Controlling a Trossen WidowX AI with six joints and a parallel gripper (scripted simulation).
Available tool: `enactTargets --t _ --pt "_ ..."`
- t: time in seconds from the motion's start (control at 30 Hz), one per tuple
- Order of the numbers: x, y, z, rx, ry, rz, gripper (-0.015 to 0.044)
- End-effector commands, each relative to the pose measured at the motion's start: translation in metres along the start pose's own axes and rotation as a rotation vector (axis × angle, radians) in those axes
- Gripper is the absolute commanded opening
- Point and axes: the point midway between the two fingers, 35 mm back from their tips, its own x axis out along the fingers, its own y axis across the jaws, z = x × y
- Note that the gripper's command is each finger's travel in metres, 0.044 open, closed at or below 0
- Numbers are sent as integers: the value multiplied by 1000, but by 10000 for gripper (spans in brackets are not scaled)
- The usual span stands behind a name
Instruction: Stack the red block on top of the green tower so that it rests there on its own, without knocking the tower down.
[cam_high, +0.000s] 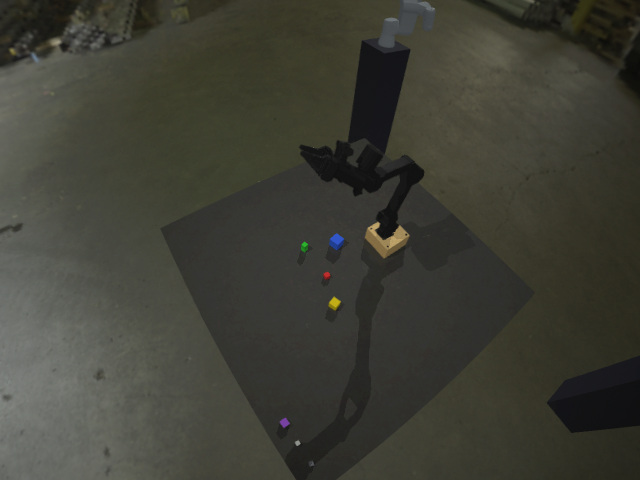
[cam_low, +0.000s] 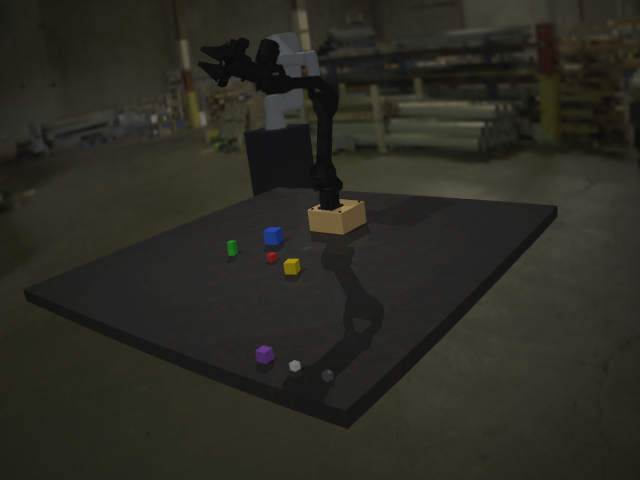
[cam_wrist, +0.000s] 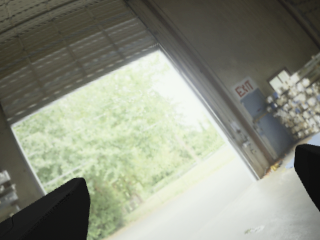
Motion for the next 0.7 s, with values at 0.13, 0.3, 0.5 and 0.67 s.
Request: enactTargets --t 0.13,0.3,0.5,0.67 --pt "1 4 -76 -159 210 59 440" --pt "-7 0 -139 -279 396 104 440" --pt "-37 -19 -228 -437 695 164 440" --pt "-75 -44 -292 -546 957 202 440"
